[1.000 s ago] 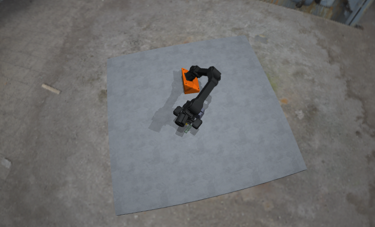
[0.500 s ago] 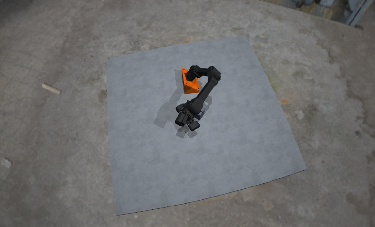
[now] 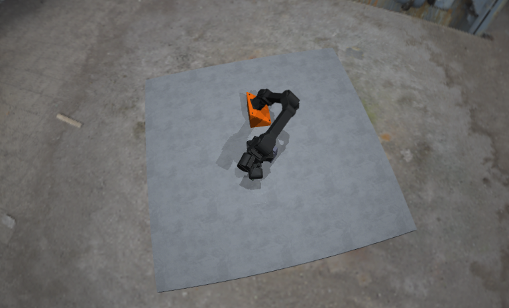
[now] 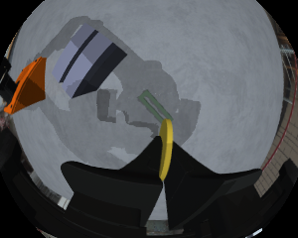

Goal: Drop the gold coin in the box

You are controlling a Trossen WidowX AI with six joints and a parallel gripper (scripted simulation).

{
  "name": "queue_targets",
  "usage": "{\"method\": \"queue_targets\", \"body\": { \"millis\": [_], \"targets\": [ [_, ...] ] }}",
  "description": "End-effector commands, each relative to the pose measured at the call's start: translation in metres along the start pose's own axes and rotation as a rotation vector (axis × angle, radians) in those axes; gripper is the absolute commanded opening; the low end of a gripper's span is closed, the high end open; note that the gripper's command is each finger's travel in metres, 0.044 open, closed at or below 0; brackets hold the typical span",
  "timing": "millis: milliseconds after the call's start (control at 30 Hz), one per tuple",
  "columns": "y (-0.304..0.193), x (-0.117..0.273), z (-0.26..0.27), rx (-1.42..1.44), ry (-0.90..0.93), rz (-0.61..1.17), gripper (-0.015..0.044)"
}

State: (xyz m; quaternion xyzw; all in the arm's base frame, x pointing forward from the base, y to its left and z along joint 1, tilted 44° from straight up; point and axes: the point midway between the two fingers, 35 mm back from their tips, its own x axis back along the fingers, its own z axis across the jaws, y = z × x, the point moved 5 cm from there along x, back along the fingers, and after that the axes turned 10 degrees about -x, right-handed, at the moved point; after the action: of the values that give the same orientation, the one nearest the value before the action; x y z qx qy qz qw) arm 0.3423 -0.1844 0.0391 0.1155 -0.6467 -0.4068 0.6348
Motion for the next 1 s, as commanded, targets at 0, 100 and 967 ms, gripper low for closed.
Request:
{"method": "queue_targets", "body": {
  "millis": [0,100,967],
  "targets": [
    [0.000,0.001,-0.001,-0.156,0.000,0.004,0.0000],
    [0.000,0.001,-0.001,-0.259,0.000,0.004,0.0000],
    [0.008,0.003,0.011,-0.679,0.002,0.001,0.0000]
  ]
}}
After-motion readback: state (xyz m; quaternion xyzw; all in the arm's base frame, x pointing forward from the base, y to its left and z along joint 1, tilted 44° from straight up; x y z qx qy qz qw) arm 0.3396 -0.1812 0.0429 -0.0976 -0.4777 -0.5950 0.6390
